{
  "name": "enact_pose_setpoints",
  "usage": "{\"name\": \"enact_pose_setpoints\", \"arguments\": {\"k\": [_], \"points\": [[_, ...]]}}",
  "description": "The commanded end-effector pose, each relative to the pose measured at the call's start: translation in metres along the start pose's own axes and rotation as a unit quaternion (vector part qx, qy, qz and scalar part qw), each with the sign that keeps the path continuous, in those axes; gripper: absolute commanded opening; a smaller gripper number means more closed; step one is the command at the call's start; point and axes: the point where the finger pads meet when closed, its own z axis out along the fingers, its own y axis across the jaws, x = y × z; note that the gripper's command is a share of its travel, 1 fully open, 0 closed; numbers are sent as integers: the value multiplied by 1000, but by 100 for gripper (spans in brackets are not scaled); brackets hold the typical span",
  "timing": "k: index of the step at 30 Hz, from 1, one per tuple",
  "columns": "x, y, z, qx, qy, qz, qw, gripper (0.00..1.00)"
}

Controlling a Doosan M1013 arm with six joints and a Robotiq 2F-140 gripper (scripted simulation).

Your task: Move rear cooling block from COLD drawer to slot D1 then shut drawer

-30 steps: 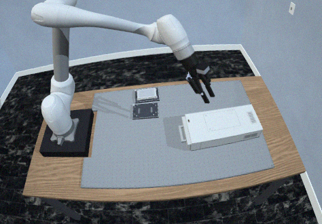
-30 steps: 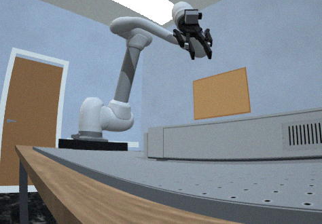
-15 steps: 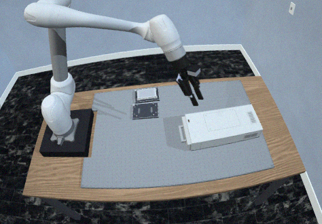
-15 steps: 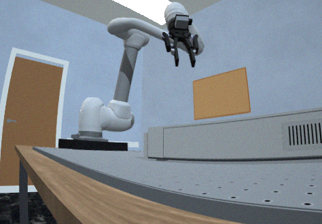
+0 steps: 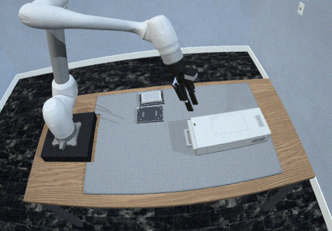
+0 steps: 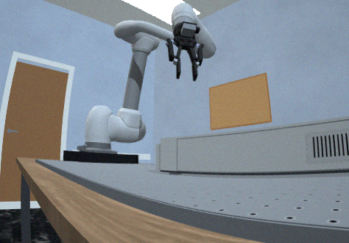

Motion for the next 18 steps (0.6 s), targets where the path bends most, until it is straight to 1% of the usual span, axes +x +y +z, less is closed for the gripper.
{"name": "enact_pose_setpoints", "arguments": {"k": [1, 2, 4, 8, 11, 15, 17, 18], "points": [[-6, 4, -3, 1, -7, -11, 1000, 35], [-6, 4, -3, 1, -7, -11, 1000, 35], [-13, 8, -4, 1, -20, -29, 999, 35], [-27, 16, -7, 1, -20, -29, 999, 35], [-37, 22, -10, 3, -41, -57, 998, 35], [-51, 29, -13, 3, -41, -57, 998, 35], [-58, 32, -15, 7, -56, -79, 995, 35], [-58, 32, -15, 7, -56, -79, 995, 35]]}}
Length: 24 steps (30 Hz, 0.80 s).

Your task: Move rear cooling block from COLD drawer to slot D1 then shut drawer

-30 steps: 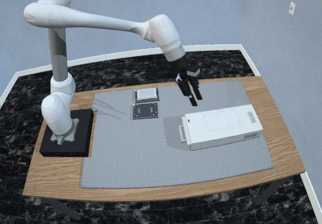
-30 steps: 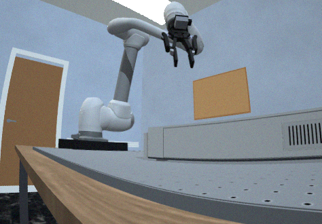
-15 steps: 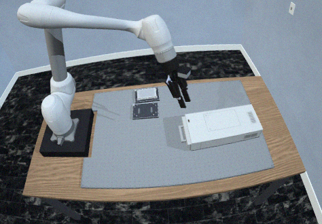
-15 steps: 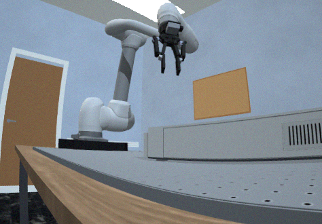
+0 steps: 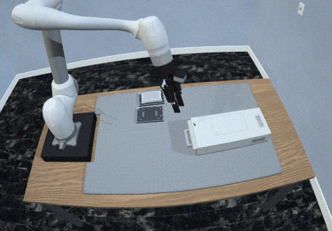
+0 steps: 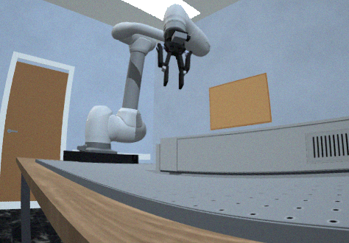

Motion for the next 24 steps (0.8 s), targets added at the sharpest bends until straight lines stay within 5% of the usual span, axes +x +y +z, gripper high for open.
{"name": "enact_pose_setpoints", "arguments": {"k": [1, 24], "points": [[-5, 2, -2, 2, -9, -14, 1000, 35], [-85, 25, -14, 29, -72, -110, 991, 35]]}}
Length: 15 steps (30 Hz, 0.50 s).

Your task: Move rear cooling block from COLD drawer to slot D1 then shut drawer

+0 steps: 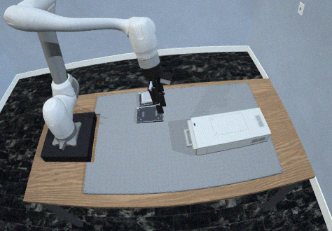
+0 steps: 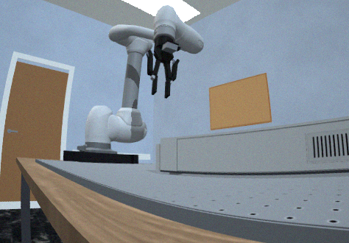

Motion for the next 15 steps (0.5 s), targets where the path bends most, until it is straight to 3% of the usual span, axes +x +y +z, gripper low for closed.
{"name": "enact_pose_setpoints", "arguments": {"k": [1, 15], "points": [[-14, 1, -1, 5, -8, -14, 1000, 35], [-62, 1, -4, 32, -42, -75, 996, 35]]}}
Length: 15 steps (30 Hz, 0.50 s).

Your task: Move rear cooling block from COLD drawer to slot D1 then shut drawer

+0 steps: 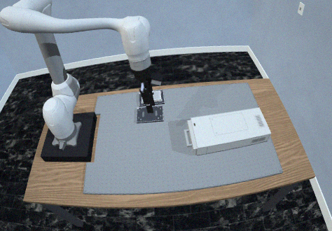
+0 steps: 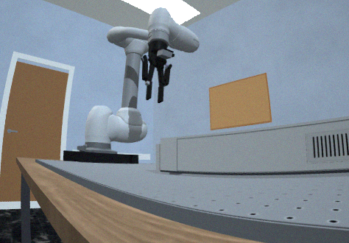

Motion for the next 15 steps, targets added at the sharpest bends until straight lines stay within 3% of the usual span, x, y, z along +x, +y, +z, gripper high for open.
{"name": "enact_pose_setpoints", "arguments": {"k": [1, 15], "points": [[-13, -2, 0, 7, -7, -14, 1000, 35], [-61, -10, 0, 35, -32, -67, 997, 35]]}}
